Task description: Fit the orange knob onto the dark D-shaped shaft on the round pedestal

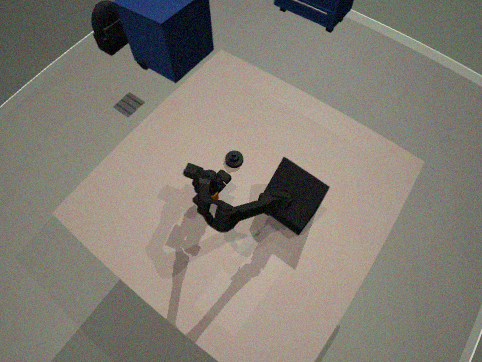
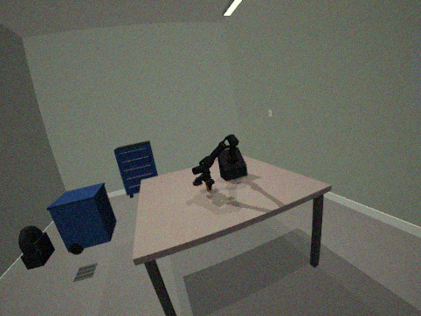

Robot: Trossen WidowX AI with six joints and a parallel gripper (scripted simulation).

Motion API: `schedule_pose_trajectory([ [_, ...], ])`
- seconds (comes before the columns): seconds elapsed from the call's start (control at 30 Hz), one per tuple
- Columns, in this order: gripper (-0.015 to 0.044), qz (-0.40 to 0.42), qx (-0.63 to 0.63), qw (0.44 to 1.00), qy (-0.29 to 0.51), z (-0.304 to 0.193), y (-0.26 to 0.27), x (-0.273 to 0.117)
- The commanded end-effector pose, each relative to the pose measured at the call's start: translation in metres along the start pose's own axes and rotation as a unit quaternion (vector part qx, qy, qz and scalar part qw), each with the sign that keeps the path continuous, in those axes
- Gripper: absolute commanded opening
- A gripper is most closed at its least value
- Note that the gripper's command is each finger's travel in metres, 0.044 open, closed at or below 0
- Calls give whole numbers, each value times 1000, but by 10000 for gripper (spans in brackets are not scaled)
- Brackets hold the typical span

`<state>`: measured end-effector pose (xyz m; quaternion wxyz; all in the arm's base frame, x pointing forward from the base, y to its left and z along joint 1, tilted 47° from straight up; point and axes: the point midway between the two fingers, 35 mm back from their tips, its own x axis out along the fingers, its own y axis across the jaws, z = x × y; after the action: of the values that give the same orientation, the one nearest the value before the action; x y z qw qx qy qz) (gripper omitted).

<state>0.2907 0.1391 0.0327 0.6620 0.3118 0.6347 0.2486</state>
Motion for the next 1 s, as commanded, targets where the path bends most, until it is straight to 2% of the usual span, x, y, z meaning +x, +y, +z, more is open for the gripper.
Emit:
schedule_pose_trajectory([
  [0.0,0,-4,-1,1000,-6,6,-2,-17],
  [0.63,0,-4,-1,1000,-5,2,-1,-133],
  [0.97,0,-4,-1,1000,-5,7,-9,-136],
])
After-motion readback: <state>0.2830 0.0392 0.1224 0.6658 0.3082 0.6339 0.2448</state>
